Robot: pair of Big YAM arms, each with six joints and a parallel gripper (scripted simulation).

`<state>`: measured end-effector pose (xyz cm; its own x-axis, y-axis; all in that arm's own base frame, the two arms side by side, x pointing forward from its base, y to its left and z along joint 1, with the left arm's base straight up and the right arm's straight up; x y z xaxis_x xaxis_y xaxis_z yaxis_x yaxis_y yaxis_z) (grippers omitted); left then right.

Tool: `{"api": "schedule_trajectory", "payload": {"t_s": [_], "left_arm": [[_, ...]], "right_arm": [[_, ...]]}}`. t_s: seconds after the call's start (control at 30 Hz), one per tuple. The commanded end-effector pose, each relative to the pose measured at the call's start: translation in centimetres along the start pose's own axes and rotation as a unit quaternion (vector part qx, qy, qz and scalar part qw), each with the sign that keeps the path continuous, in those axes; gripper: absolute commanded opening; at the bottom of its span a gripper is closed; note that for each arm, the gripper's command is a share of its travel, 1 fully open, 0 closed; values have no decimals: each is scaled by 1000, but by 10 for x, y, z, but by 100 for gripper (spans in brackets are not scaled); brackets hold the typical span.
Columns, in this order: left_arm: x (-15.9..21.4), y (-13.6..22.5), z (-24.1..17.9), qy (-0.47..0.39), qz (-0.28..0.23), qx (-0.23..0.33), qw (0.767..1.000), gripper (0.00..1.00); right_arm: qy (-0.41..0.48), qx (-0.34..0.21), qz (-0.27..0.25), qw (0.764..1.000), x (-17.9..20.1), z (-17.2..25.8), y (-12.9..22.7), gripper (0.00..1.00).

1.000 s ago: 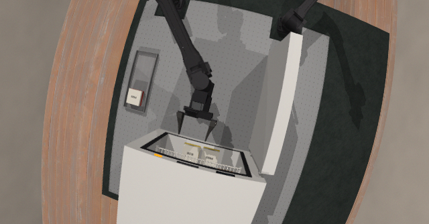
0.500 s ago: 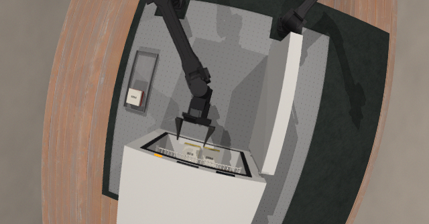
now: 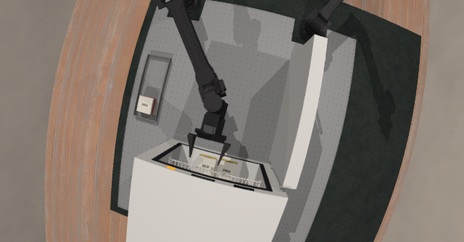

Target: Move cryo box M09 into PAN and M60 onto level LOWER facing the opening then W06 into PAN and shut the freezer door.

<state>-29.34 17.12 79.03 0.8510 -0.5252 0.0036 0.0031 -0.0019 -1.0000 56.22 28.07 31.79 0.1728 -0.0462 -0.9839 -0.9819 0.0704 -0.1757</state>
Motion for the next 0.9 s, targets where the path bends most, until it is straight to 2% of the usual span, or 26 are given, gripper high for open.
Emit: {"api": "schedule_trajectory", "payload": {"t_s": [0.0, 0.87], "left_arm": [[14, -4, 0, 6, 16, 0, 1000, 0], [14, -4, 0, 6, 16, 0, 1000, 0]], "right_arm": [[-15, 5, -16, 1000, -16, 3, -24, 100], [-15, 5, -17, 1000, -10, 1, -63, 100]]}}
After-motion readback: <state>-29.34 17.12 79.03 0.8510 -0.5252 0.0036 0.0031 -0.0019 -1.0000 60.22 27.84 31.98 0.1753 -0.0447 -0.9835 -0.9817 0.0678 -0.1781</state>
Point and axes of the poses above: on each arm, the point where the finger pads meet when closed, its own y axis back along the fingers, its own z axis across the jaws, x = y × z, the point moved 9 cm from there along y, back along the fingers, and after that the axes turned 2 degrees about y, right-handed, at the moved point
